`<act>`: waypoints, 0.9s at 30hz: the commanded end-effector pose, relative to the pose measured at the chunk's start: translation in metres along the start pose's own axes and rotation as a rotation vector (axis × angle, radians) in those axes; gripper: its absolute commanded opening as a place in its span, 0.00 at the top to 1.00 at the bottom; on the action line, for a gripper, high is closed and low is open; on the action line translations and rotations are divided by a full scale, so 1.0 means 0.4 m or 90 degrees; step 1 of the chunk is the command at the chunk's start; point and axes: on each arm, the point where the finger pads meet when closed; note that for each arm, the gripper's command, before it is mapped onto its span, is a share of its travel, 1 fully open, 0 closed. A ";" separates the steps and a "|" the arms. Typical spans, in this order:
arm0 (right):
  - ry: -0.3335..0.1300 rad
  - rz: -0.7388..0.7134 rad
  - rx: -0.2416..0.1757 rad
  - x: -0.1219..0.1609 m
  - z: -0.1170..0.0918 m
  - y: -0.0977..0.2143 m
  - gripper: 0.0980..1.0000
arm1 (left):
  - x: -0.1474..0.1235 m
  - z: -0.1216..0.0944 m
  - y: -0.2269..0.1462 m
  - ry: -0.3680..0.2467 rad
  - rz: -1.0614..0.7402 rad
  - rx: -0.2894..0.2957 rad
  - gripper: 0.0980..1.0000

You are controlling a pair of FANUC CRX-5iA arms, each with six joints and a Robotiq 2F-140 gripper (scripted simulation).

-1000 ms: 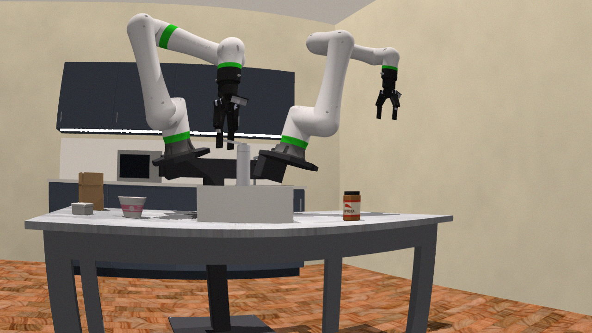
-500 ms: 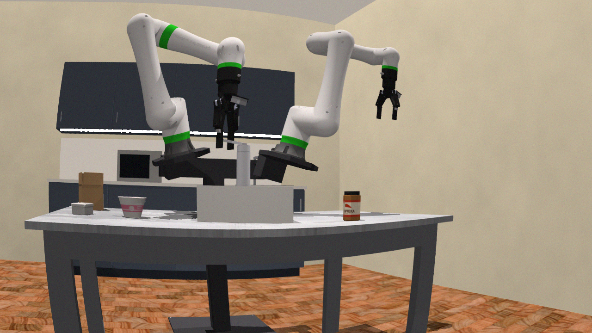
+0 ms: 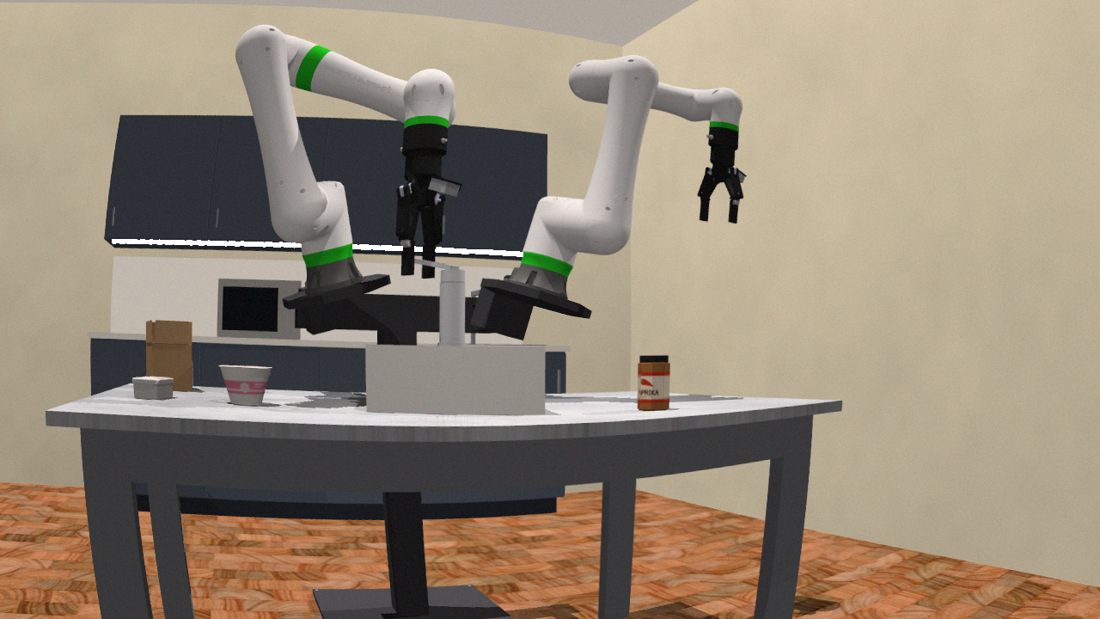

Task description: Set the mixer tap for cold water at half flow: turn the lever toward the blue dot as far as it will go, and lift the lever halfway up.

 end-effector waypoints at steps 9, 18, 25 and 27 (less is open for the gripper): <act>0.001 0.000 0.000 0.001 -0.001 0.000 0.60 | 0.001 -0.002 0.000 0.001 0.000 0.000 0.00; 0.001 0.000 0.000 0.001 -0.001 0.000 0.60 | 0.001 -0.002 0.000 0.001 0.000 0.000 0.00; 0.001 0.000 0.000 0.001 -0.006 0.000 0.60 | 0.001 -0.002 0.000 0.001 0.000 0.000 0.00; 0.001 0.000 0.000 0.001 -0.011 0.000 0.60 | 0.001 -0.002 0.000 0.001 0.000 0.000 0.00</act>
Point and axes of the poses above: on each arm, the point where the finger pads meet when closed, its own z axis out along the fingers, its own y axis across the jaws, x = y × z, and after that the axes turned 5 degrees about z, right-handed
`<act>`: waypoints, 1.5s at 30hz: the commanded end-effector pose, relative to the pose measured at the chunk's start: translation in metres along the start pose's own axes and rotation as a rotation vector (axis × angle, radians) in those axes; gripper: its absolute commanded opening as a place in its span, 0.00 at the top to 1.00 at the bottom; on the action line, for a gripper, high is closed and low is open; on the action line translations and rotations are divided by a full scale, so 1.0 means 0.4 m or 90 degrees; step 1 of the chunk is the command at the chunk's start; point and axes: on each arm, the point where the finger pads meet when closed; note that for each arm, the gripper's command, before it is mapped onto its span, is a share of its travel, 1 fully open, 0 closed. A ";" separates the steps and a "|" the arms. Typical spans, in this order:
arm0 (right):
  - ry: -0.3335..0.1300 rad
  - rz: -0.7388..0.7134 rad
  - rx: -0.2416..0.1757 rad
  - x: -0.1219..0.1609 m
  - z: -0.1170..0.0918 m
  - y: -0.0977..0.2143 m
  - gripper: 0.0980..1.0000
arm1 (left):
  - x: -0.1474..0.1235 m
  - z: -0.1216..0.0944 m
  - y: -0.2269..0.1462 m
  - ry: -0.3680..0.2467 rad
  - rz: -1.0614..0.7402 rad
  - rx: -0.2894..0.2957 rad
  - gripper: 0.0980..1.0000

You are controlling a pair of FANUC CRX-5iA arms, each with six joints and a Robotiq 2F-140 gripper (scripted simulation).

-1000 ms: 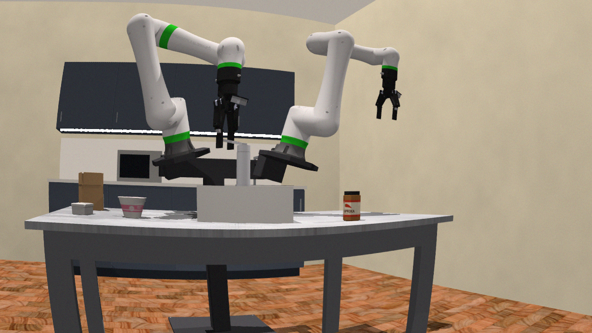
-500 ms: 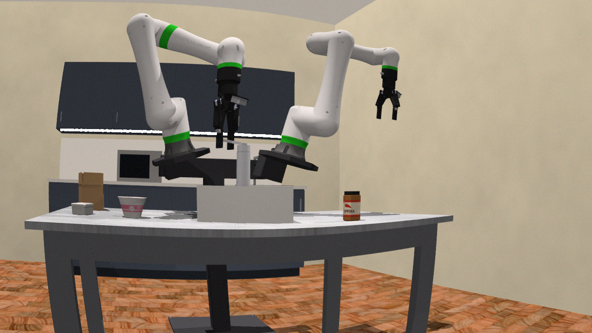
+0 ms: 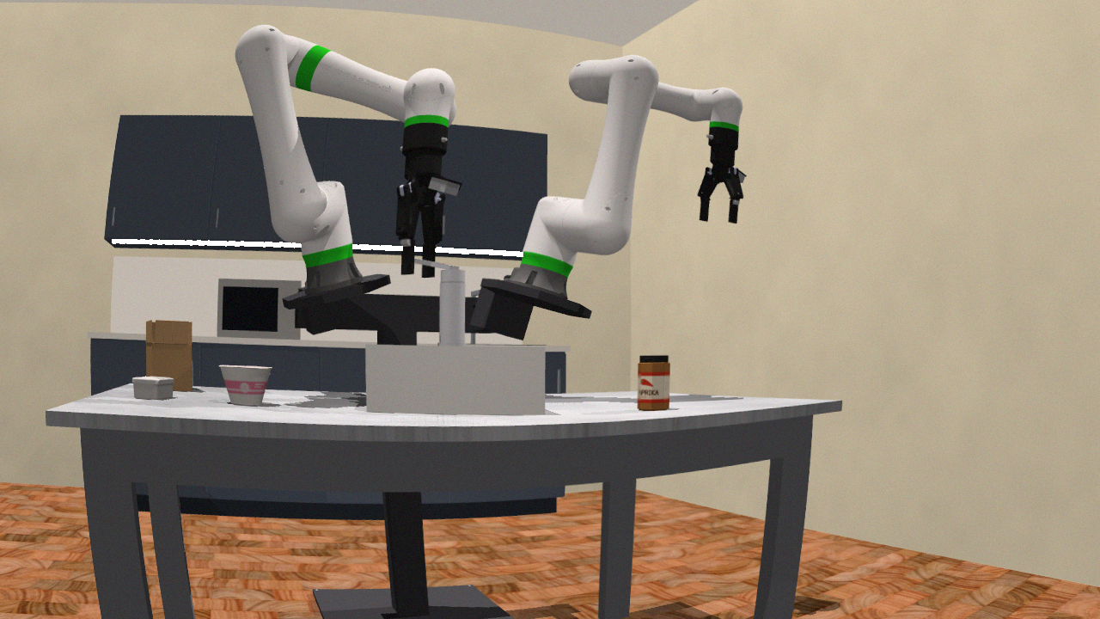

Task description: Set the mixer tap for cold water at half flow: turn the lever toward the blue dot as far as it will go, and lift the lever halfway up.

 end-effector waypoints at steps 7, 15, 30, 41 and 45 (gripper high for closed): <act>0.001 0.000 0.000 0.001 -0.027 0.000 0.60 | 0.001 -0.002 0.000 0.001 0.000 0.000 0.00; 0.001 0.000 0.000 0.001 -0.079 0.000 0.60 | 0.001 -0.002 0.000 0.001 0.000 0.000 0.00; 0.001 0.000 0.000 0.001 -0.158 0.000 0.60 | 0.001 -0.002 0.000 0.001 0.000 0.000 0.00; 0.001 0.000 0.000 0.001 -0.172 0.000 0.60 | 0.001 -0.002 0.000 0.001 0.000 0.000 0.00; 0.001 0.000 0.000 0.001 -0.172 0.000 1.00 | 0.001 -0.002 0.000 0.001 0.000 0.000 0.00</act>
Point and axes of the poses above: on each arm, the point where the finger pads meet when closed, its own z axis out along the fingers, its own y axis across the jaws, x = y × z, and after that the axes turned 5 degrees about z, right-handed
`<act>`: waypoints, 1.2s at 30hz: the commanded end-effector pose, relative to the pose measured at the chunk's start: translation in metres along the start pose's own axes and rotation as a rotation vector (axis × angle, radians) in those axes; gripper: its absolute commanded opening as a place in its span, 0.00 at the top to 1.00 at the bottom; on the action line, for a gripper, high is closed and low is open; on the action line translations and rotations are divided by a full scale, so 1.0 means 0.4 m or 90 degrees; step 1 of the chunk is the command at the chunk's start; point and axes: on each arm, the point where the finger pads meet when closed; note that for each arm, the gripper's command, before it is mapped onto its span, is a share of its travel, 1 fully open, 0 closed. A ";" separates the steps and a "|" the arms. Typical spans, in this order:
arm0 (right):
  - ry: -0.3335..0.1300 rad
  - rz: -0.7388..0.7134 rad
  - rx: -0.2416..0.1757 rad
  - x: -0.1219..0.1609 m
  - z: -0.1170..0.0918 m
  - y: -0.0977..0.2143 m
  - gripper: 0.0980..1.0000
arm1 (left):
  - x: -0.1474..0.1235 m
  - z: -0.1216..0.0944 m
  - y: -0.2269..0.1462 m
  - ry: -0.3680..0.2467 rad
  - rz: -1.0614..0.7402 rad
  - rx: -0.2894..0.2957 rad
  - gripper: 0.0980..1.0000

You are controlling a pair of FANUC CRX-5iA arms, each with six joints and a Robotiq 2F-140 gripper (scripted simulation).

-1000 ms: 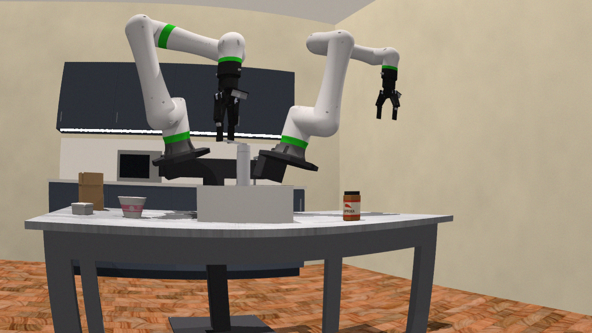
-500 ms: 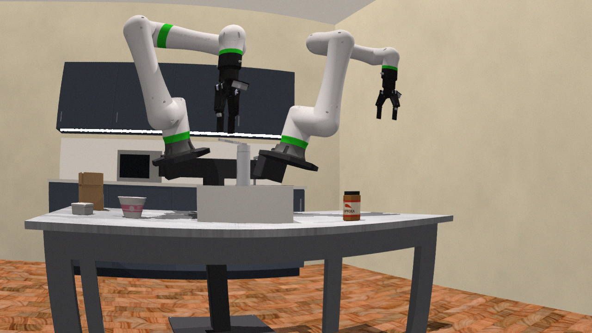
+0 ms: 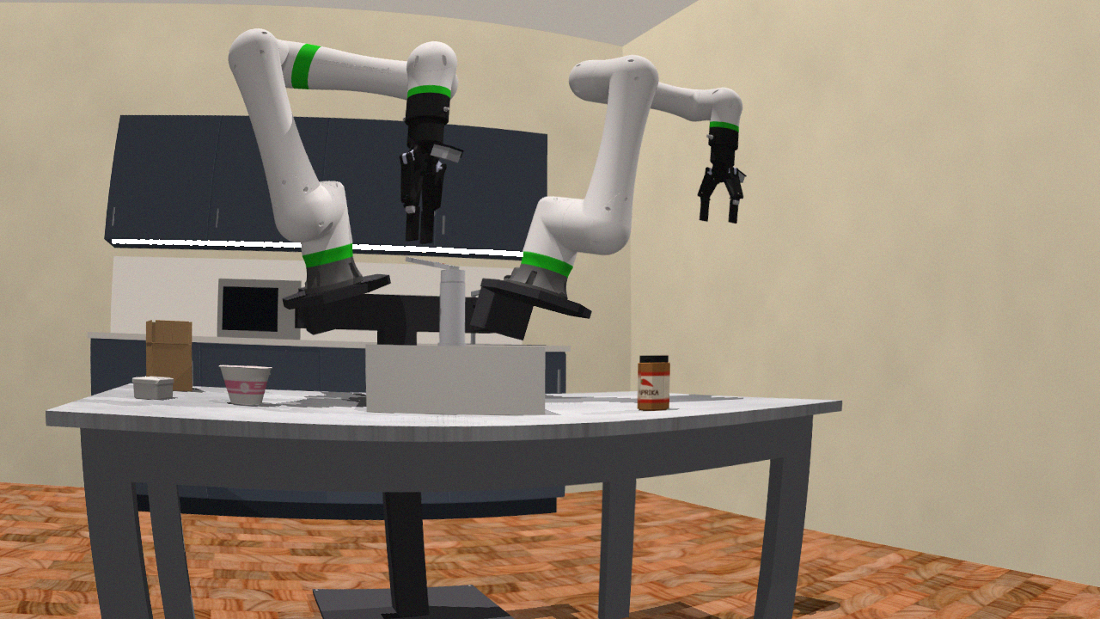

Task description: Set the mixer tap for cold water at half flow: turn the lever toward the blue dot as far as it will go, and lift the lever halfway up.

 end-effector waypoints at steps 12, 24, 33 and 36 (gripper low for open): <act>0.001 0.000 0.000 0.001 -0.001 0.000 1.00 | 0.001 -0.002 0.000 0.001 0.000 0.000 0.00; 0.001 0.000 0.000 0.001 -0.001 0.000 1.00 | 0.001 -0.002 0.000 0.001 0.000 0.000 0.00; 0.001 0.000 0.000 0.001 -0.001 0.000 1.00 | 0.001 -0.002 0.000 0.001 0.000 0.000 0.00; 0.001 0.000 0.000 0.001 -0.001 0.000 1.00 | 0.001 -0.002 0.000 0.001 0.000 0.000 0.00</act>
Point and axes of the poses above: on each arm, the point where the finger pads meet when closed, its own z axis out along the fingers, its own y axis across the jaws, x = y × z, and after that the axes turned 5 degrees about z, right-handed
